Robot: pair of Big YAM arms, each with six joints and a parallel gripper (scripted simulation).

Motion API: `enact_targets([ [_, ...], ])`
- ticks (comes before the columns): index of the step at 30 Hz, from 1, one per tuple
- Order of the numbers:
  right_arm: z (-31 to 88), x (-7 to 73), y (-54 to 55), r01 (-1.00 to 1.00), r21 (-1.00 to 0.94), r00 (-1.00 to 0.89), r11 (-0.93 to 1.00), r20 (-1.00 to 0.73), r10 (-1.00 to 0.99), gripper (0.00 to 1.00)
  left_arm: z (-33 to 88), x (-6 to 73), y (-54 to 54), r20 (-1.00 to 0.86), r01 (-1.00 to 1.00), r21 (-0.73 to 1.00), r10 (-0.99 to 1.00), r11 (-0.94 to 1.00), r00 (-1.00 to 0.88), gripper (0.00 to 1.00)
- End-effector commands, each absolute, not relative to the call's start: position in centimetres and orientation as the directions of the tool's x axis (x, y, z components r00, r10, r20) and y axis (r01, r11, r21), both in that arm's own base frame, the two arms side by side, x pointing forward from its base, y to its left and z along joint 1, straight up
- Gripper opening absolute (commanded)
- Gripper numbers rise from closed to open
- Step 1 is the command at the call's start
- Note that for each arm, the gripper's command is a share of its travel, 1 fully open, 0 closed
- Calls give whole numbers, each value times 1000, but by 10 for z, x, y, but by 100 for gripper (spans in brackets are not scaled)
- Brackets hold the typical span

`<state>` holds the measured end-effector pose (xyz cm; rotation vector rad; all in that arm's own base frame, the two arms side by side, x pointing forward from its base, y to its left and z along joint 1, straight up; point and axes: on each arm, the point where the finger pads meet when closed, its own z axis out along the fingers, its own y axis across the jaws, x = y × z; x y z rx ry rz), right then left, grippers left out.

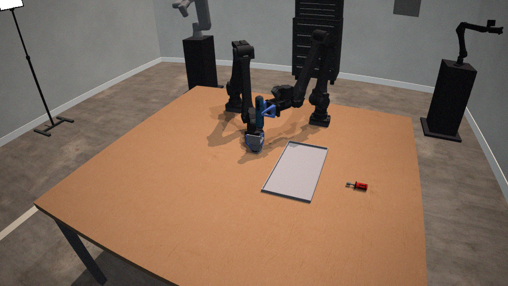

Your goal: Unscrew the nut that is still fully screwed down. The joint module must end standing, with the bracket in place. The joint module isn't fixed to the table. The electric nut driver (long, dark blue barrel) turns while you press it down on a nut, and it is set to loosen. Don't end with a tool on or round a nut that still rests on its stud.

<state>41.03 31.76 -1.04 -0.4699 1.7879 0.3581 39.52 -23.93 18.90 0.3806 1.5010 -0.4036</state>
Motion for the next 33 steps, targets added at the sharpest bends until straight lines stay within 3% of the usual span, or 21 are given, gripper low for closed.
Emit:
enact_targets([
  [1, -27, 407, 315, -492, -17, -251, 870, -954, -161, 59, 193, 391, -245, -998, 494, -14, -41, 869, 44, 42],
  [33, -27, 407, 315, -492, -17, -251, 870, -954, -161, 59, 196, 392, -246, -997, 494, -8, -45, 870, 64, 42],
])
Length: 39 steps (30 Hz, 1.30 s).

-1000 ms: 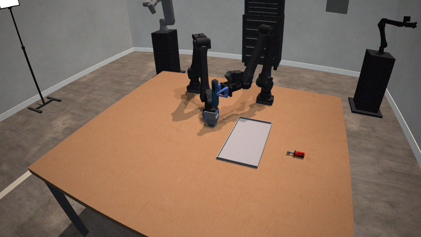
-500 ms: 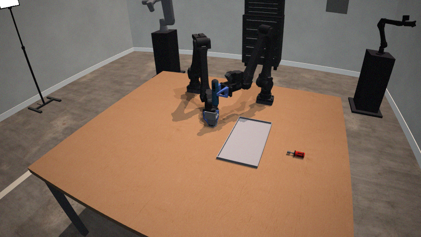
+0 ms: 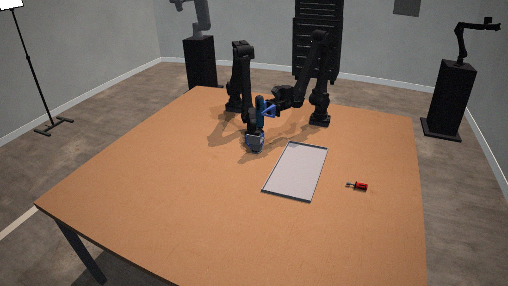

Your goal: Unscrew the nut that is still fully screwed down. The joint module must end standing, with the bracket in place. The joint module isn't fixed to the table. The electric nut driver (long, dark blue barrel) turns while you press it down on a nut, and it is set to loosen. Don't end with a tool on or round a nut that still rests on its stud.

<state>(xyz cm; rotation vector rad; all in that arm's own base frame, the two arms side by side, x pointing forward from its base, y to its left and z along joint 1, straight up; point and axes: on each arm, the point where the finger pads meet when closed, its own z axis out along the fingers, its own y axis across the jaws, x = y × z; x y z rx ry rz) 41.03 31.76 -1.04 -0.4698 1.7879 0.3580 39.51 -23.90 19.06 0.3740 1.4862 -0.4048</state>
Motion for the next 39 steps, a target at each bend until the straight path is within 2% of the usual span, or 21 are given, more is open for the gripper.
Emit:
enact_targets([
  [1, -27, 407, 315, -492, -17, -251, 870, -954, -161, 59, 195, 393, -246, -997, 493, -8, -44, 870, 62, 42],
  [39, -27, 407, 315, -492, -17, -251, 870, -954, -161, 59, 226, 401, -252, -993, 492, -10, -66, 870, 97, 42],
])
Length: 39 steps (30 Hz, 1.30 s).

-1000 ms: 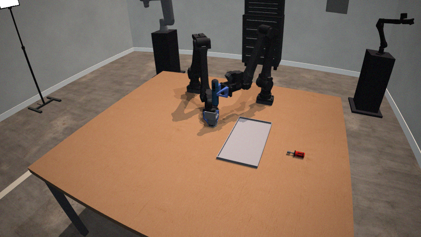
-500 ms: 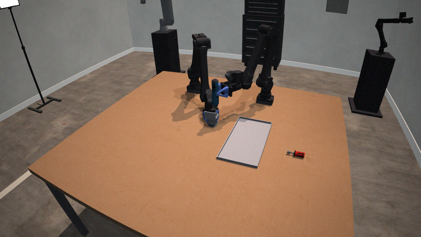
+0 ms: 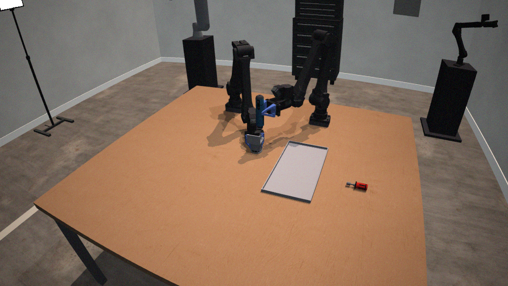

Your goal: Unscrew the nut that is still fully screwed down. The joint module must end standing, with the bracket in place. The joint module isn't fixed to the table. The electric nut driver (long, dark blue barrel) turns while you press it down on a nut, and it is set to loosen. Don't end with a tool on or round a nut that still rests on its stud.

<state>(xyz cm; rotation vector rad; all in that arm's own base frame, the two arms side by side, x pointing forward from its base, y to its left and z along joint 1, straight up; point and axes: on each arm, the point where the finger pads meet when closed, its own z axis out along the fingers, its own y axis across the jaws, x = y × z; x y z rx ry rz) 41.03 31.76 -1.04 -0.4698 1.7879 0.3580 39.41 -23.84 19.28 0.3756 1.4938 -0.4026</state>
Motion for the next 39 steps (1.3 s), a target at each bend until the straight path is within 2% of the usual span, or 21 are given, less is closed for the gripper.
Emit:
enact_targets([
  [1, -27, 407, 315, -492, -17, -251, 870, -954, -161, 59, 226, 401, -252, -993, 492, -10, -65, 870, 95, 42],
  [39, -27, 407, 315, -492, -17, -251, 870, -954, -161, 59, 243, 401, -252, -993, 492, -10, -67, 870, 98, 42],
])
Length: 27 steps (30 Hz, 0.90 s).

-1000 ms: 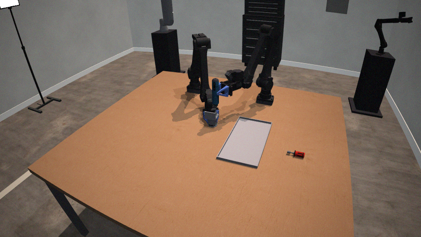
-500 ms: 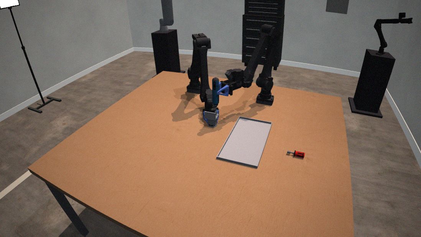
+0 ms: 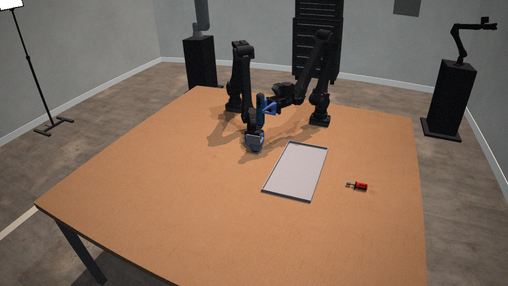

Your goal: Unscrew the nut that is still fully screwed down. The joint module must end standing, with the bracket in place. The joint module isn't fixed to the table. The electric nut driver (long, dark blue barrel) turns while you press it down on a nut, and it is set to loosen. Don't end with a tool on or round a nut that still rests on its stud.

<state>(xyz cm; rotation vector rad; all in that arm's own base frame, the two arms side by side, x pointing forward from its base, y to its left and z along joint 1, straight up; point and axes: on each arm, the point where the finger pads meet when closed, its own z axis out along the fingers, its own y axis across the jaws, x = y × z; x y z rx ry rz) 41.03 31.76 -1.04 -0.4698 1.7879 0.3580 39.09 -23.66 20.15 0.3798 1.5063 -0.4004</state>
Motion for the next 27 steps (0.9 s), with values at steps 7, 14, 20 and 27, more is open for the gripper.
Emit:
enact_targets([
  [7, -27, 407, 315, -492, -17, -251, 870, -954, -161, 59, 248, 401, -251, -991, 493, -11, -76, 870, 112, 42],
  [14, -27, 407, 315, -492, -17, -251, 870, -954, -161, 59, 249, 401, -252, -992, 492, -10, -71, 870, 104, 42],
  [20, -27, 407, 315, -492, -17, -251, 870, -954, -161, 59, 256, 401, -251, -990, 493, -12, -79, 870, 116, 42],
  [27, -27, 407, 315, -492, -17, -251, 870, -954, -161, 59, 254, 401, -251, -992, 492, -11, -71, 870, 104, 42],
])
